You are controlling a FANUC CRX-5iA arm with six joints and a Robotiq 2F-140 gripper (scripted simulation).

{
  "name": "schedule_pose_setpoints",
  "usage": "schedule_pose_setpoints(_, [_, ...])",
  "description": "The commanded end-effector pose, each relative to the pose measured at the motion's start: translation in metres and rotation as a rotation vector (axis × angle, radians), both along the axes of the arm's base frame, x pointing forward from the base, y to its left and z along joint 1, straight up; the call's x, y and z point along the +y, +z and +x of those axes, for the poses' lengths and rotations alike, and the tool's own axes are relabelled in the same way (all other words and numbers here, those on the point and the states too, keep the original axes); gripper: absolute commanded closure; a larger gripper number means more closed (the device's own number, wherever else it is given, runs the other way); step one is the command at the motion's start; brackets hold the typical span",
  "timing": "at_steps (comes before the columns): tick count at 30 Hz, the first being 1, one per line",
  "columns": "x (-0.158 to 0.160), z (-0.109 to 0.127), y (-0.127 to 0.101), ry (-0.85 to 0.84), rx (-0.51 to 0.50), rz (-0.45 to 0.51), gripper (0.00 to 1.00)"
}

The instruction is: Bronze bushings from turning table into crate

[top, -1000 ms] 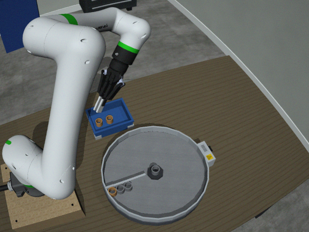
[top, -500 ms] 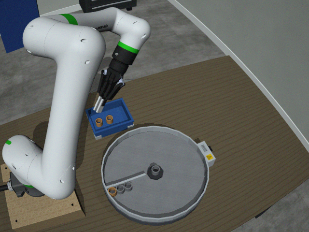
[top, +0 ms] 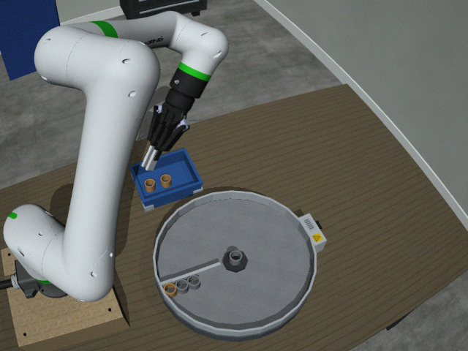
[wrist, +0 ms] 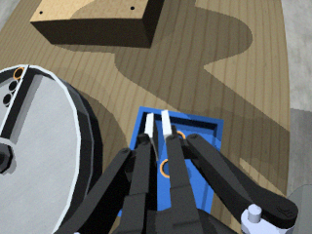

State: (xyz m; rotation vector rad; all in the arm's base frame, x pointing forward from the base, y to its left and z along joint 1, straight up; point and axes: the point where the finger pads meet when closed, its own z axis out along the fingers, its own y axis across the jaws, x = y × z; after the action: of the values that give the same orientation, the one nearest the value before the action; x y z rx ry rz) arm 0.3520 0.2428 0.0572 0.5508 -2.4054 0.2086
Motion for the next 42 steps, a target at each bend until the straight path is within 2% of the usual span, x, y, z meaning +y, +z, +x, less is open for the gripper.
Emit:
schedule_pose_setpoints(1, [0.0,0.0,0.0,0.0,0.0,0.0,0.93])
schedule_pose_setpoints(13, [0.0,0.0,0.0,0.0,0.0,0.0,0.94])
schedule_pose_setpoints(15, [-0.011,-0.001,0.0,0.0,0.0,0.0,0.94])
schedule_pose_setpoints(17, [-0.041,-0.007,0.0,0.001,0.001,0.0,0.94])
schedule_pose_setpoints(19, [-0.041,-0.007,0.0,0.001,0.001,0.0,0.94])
schedule_pose_setpoints(21, [-0.099,-0.015,0.0,0.001,0.001,0.0,0.94])
schedule_pose_setpoints(24, [-0.134,-0.021,0.0,0.001,0.001,0.0,0.94])
schedule_pose_setpoints(34, [-0.287,-0.045,-0.001,0.001,0.002,0.0,0.94])
schedule_pose_setpoints(36, [-0.287,-0.045,-0.001,0.001,0.002,0.0,0.94])
schedule_pose_setpoints(37, [-0.329,-0.05,0.0,0.001,0.002,0.0,0.94])
schedule_pose_setpoints(40, [-0.363,-0.052,0.0,0.001,0.002,0.0,0.94])
schedule_pose_setpoints(42, [-0.366,-0.052,0.0,0.001,0.002,0.0,0.94])
